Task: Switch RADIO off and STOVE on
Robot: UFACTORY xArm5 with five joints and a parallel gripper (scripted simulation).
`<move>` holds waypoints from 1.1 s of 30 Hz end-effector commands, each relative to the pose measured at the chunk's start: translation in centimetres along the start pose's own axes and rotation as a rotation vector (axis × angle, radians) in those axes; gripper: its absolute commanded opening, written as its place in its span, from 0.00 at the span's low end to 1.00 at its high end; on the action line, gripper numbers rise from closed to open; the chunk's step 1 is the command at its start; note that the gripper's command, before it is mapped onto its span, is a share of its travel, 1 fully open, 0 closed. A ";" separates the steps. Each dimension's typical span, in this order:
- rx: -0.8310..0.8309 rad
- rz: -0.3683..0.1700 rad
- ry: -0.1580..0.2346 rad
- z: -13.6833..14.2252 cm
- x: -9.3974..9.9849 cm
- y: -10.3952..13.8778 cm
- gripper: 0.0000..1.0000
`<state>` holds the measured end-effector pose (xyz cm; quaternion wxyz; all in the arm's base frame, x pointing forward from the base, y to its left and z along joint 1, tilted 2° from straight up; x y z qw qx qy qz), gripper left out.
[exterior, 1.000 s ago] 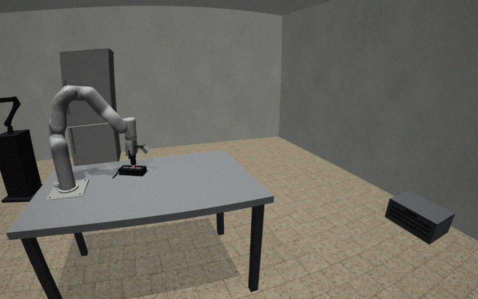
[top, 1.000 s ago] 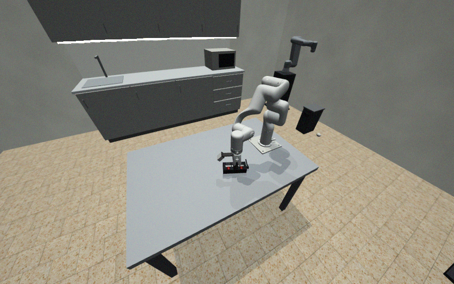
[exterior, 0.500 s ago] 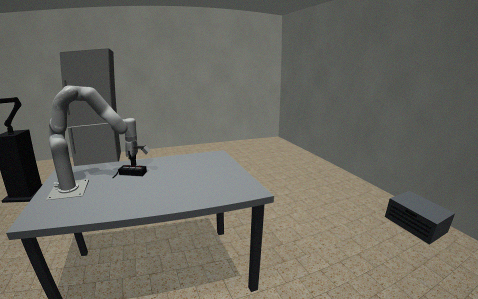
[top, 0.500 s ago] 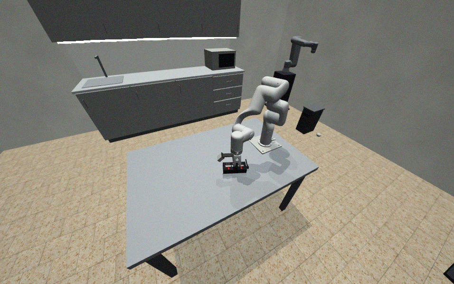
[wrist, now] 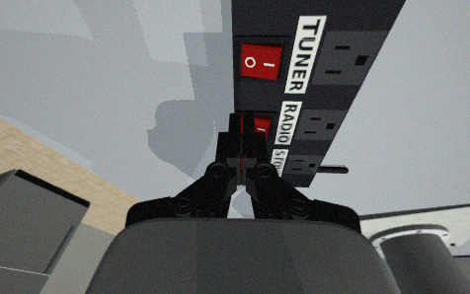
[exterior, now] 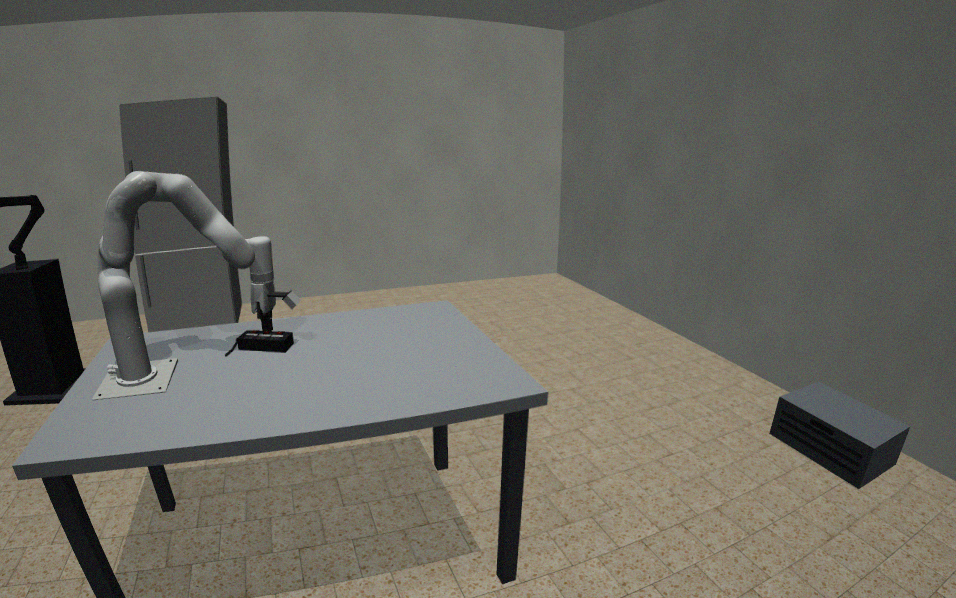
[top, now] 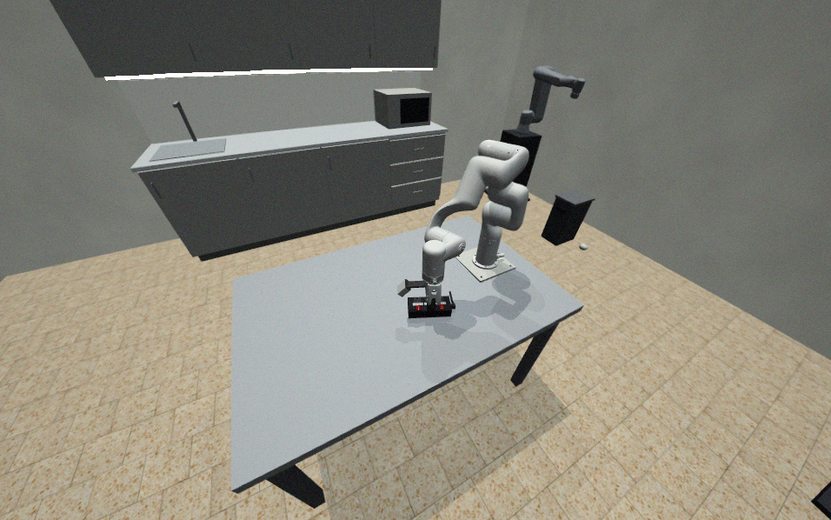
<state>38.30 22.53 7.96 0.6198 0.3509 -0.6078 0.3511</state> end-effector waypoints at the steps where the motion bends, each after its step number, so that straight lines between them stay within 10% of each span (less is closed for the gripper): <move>1: 0.000 0.000 0.000 0.0 0.0 0.0 0.00; 33: 0.000 0.000 0.000 -0.1 3.8 0.1 0.00</move>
Point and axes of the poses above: the point where the finger pads meet when closed, its own x axis back along the fingers, its own z axis across the jaws, y = z × x, the point moved 3 cm from there along x, back along the fingers, and after that the axes turned 15 degrees about -x, right-handed, at the moved point
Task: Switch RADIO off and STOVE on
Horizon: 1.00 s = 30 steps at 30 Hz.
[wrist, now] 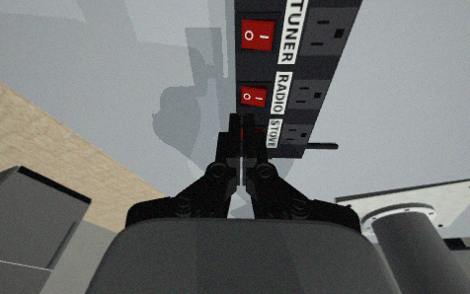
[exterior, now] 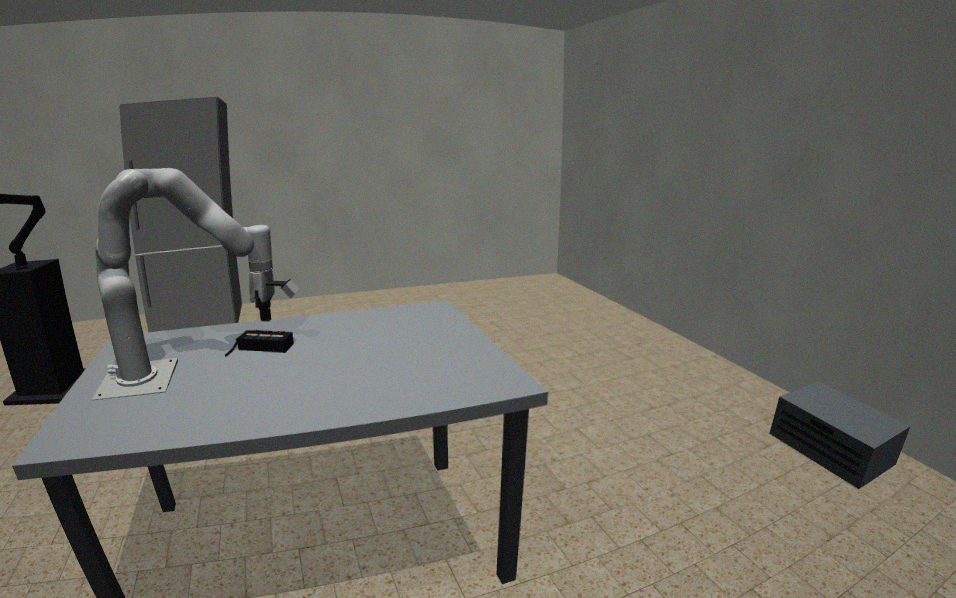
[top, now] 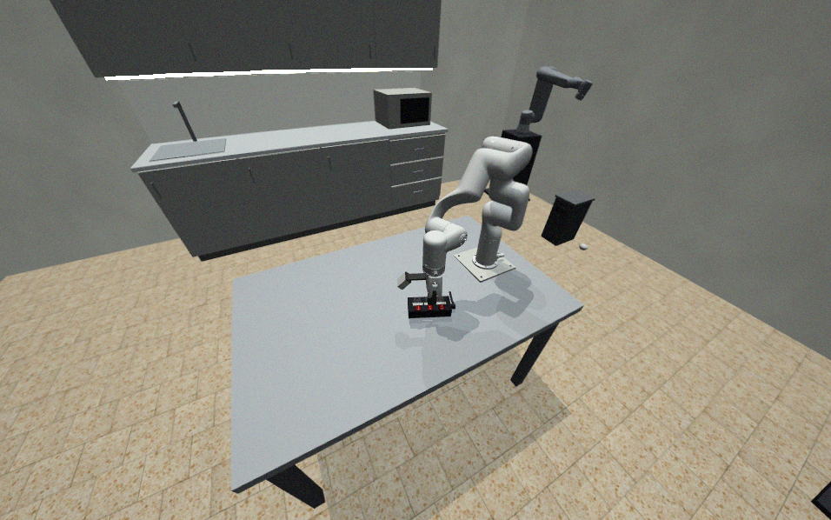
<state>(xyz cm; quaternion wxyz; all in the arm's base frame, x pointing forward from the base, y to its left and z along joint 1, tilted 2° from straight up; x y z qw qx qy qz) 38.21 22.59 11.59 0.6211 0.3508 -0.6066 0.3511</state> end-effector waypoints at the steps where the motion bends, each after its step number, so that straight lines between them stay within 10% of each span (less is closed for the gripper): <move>1: 0.000 0.002 -0.003 -0.1 0.2 -0.1 0.00; 30: 0.000 0.002 -0.002 2.7 1.5 3.9 0.00</move>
Point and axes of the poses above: the point where the finger pads meet when closed, its own x axis back along the fingers, its own z axis across the jaws, y = z × x, the point moved 3 cm from there along x, back along the fingers, and after that the axes turned 15 degrees about -x, right-handed, at the moved point
